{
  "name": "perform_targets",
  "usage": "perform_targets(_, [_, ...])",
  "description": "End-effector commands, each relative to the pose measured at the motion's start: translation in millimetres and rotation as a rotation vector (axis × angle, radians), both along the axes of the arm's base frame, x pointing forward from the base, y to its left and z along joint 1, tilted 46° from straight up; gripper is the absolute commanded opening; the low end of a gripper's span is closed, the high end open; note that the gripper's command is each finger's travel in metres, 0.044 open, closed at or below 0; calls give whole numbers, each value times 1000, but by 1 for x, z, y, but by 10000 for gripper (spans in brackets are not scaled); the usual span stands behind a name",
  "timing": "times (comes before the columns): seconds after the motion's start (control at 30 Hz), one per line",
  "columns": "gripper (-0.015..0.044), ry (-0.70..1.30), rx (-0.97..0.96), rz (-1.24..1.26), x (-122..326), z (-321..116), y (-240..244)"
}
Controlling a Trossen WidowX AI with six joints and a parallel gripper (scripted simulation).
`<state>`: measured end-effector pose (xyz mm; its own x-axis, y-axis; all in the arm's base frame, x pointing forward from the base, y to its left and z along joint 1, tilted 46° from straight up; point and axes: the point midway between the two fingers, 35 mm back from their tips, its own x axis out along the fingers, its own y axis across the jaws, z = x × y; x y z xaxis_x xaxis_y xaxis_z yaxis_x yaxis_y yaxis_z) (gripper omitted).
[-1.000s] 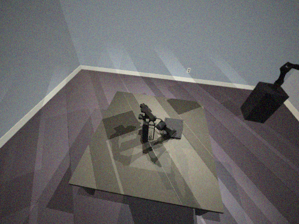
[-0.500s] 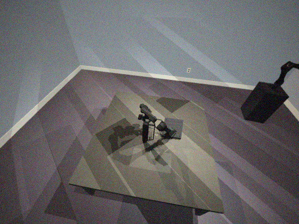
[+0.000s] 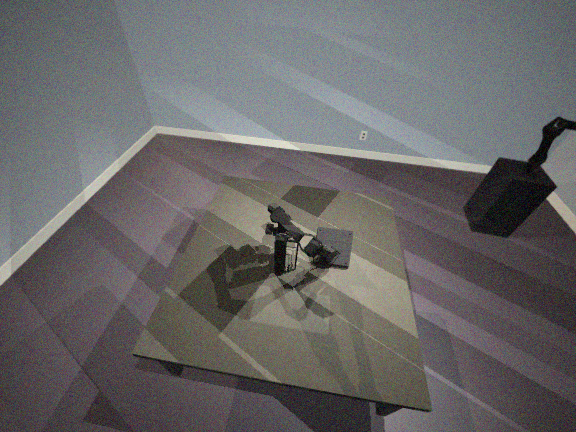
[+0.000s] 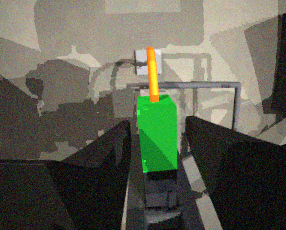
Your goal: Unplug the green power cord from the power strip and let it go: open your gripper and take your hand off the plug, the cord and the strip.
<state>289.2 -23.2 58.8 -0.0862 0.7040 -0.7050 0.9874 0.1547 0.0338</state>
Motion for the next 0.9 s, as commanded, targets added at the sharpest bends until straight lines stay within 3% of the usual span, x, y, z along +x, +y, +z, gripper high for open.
perform_targets(0.0, [160, 10, 9, -2, -3, 4, 7])
perform_targets(0.73, [160, 10, 10, -2, -5, -4, 16])
perform_targets(0.87, [55, 5, 3, 2, -4, -3, 14])
